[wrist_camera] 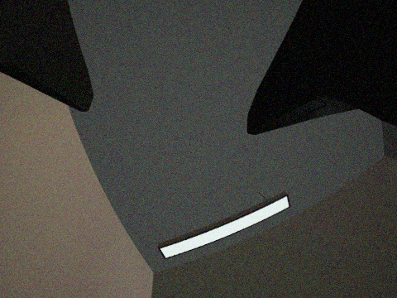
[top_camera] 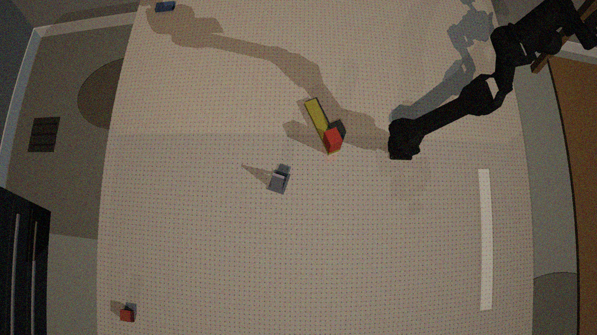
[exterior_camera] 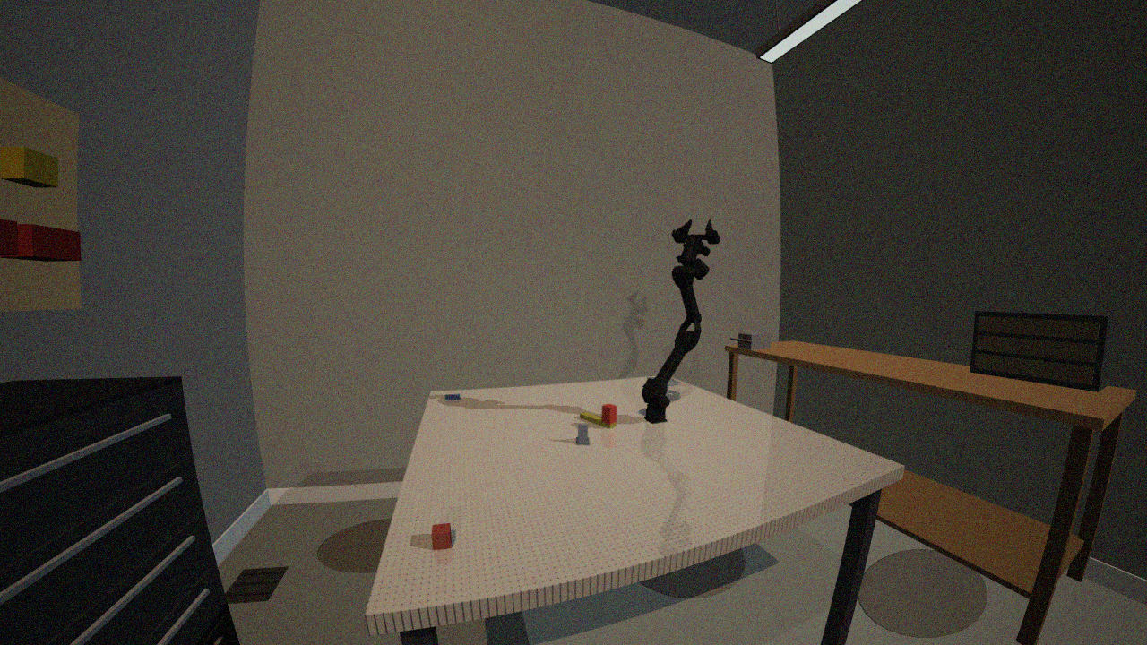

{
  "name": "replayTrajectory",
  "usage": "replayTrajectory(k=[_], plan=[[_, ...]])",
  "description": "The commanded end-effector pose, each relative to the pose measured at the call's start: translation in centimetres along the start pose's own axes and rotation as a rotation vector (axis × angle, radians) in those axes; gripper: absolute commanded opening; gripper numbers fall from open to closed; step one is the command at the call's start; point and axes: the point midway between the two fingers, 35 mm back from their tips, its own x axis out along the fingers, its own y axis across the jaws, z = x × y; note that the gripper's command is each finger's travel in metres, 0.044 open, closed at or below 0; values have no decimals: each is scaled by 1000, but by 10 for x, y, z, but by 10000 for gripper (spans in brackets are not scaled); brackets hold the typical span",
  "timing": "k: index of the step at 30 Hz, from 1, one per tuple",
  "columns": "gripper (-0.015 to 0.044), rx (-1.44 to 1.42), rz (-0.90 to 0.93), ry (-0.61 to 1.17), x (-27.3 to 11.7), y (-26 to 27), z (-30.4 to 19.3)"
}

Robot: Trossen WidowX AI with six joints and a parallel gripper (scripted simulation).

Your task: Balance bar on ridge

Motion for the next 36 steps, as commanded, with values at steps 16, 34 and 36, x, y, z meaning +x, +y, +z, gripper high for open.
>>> replayTrajectory(k=[16,34,36], plan=[[315,4,-186,627,-85,-58,-185],[315,-16,-536,1222,-255,-134,-303],[315,-24,-591,1294,-280,-144,-310]])
